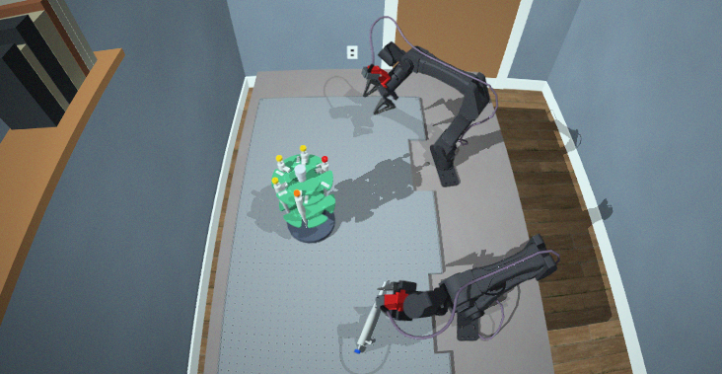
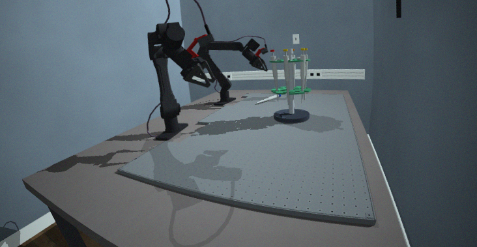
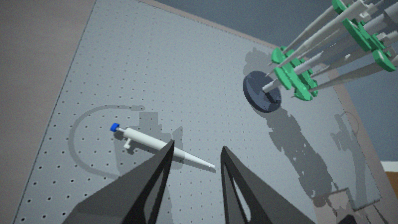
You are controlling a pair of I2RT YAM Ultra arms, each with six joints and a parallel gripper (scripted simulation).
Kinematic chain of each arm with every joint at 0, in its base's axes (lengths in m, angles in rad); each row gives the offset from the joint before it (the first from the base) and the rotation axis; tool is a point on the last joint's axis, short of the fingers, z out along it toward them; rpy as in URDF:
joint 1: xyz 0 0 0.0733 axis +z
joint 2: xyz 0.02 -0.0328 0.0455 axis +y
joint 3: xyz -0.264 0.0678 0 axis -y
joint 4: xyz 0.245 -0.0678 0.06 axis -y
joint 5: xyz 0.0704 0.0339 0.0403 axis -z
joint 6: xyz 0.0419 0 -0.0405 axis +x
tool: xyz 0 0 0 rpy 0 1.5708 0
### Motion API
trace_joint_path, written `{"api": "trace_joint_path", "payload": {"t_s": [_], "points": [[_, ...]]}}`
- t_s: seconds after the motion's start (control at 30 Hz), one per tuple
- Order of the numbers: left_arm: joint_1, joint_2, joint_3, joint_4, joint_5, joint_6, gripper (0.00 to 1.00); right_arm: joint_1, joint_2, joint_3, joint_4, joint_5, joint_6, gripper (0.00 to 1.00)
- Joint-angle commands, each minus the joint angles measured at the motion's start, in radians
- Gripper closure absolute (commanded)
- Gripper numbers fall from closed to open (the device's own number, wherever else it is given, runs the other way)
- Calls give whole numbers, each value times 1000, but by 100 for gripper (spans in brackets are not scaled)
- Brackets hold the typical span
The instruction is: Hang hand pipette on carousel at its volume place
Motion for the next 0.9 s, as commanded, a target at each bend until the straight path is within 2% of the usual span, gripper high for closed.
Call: {"api": "trace_joint_path", "payload": {"t_s": [0.0, 0.07, 0.13, 0.2, 0.33, 0.5, 0.53, 0.63, 0.7, 0.87], "points": [[-99, -76, -76, 142, -62, -249, 51, -8, 0, 24, 14, -21, -5, 0], [-170, -106, -124, 206, -106, -370, 51, -8, 0, 24, 14, -21, -5, 0], [-170, -106, -124, 206, -106, -370, 51, -8, 0, 24, 14, -21, -5, 0], [-275, -140, -173, 276, -210, -482, 51, -8, 0, 24, 14, -21, -5, 0], [-329, -155, -194, 303, -302, -518, 51, -8, 0, 24, 14, -21, -5, 0], [-350, -155, -166, 310, -339, -527, 51, -8, 0, 24, 14, -21, -5, 0], [-386, -157, -218, 344, -364, -579, 51, -8, 0, 24, 14, -21, -5, 0], [-495, -164, -271, 431, -442, -729, 51, -8, 0, 24, 14, -21, -5, 0], [-495, -164, -271, 431, -442, -729, 51, -8, 0, 24, 14, -21, -5, 0], [-707, -109, -349, 587, -635, -966, 51, -8, 0, 24, 14, -21, -5, 0]]}}
